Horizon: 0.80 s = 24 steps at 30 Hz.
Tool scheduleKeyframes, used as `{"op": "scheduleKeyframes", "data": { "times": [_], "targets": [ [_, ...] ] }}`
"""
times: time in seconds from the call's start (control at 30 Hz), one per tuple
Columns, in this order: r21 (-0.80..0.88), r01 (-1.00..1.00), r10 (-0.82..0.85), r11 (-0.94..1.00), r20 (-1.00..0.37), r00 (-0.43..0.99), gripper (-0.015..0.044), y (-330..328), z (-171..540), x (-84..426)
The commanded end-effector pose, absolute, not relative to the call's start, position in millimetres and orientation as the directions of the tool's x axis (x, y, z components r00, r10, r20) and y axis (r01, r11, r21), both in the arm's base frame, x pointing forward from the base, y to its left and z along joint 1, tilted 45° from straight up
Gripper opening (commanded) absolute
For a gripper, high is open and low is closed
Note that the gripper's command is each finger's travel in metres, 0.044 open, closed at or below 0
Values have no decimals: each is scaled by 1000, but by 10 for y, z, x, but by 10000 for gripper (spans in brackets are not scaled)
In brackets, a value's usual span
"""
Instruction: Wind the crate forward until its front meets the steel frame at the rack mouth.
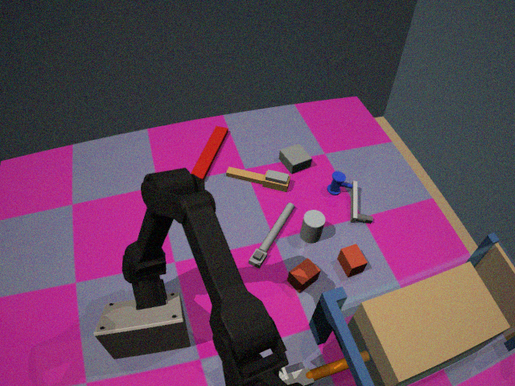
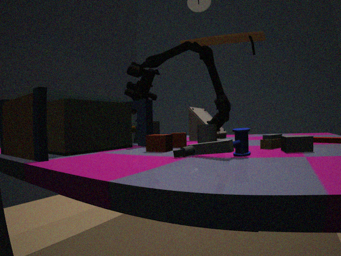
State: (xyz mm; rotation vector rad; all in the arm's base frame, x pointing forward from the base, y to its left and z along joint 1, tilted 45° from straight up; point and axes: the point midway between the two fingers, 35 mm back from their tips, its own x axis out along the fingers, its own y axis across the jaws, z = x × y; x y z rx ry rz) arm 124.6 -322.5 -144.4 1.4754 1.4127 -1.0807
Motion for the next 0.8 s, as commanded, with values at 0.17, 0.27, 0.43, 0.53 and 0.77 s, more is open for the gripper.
{"op": "scheduleKeyframes", "data": {
  "times": [0.17,0.27,0.43,0.53,0.77],
  "targets": [
    [8,999,314,-51,-949,24,0,-3237,-1562,1442],
    [9,999,314,-51,-949,24,0,-3248,-1571,1478],
    [9,999,314,-51,-949,25,0,-3267,-1584,1547],
    [10,999,314,-51,-949,25,0,-3276,-1590,1584],
    [10,999,314,-51,-949,26,0,-3293,-1600,1684]
  ]
}}
